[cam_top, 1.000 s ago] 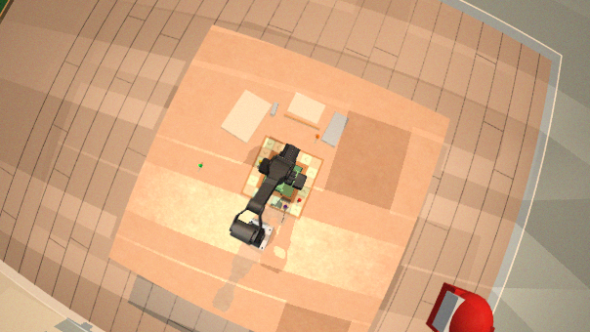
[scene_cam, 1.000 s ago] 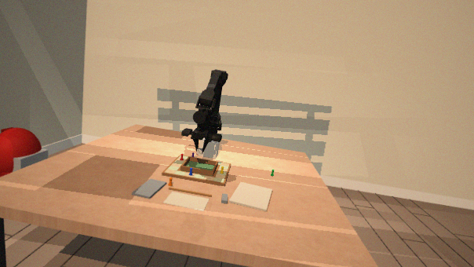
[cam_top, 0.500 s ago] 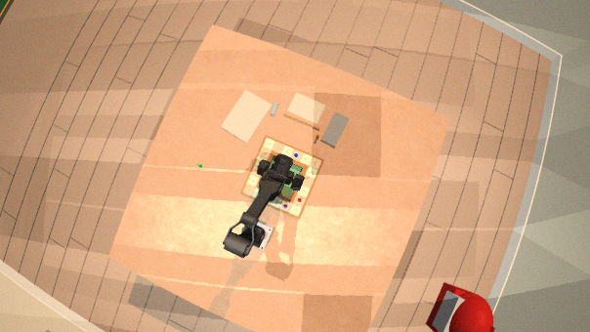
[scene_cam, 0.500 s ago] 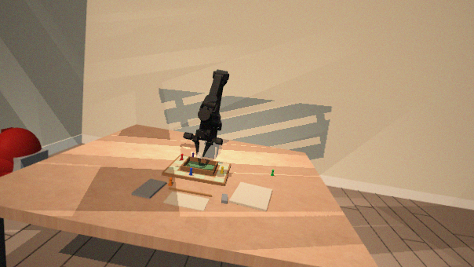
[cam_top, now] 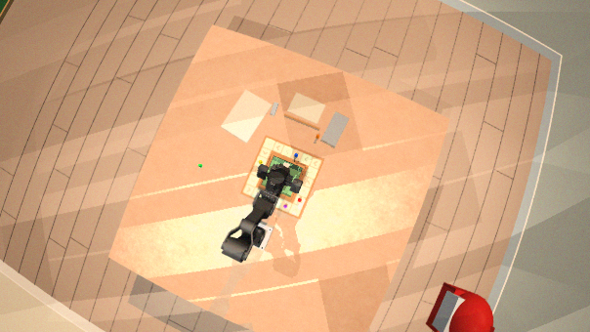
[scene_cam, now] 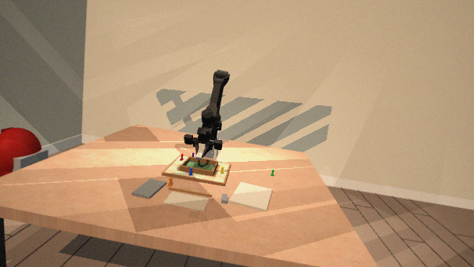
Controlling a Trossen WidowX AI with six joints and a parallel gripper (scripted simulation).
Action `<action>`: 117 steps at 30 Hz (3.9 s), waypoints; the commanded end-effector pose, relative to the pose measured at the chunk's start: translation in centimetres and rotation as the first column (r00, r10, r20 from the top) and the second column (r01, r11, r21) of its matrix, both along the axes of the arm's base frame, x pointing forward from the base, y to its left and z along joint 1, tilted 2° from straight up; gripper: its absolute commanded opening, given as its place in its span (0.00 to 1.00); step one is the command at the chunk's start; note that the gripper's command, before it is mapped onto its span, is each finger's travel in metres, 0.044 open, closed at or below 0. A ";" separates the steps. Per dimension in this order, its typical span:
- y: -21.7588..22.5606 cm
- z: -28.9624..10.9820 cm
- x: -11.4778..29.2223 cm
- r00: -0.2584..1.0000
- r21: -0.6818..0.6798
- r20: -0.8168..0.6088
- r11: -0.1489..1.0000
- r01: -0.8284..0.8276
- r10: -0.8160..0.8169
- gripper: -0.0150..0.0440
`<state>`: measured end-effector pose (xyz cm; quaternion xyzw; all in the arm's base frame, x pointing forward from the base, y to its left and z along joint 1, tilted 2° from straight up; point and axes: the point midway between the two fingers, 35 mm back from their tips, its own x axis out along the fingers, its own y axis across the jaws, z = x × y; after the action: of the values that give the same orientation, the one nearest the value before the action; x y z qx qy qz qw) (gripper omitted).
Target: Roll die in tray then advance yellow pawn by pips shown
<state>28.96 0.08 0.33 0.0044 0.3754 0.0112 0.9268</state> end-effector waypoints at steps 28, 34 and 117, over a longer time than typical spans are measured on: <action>0.2 4.0 -3.9 0.999 0.005 0.047 1.000 -0.001 0.000 0.25; 0.2 4.0 -3.9 0.999 0.005 0.047 1.000 -0.001 0.000 0.52; 11.9 -4.4 0.4 0.695 0.008 -0.716 0.996 -0.092 0.070 0.59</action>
<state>29.49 12.00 -3.67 -0.0222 0.7045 0.0471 0.7078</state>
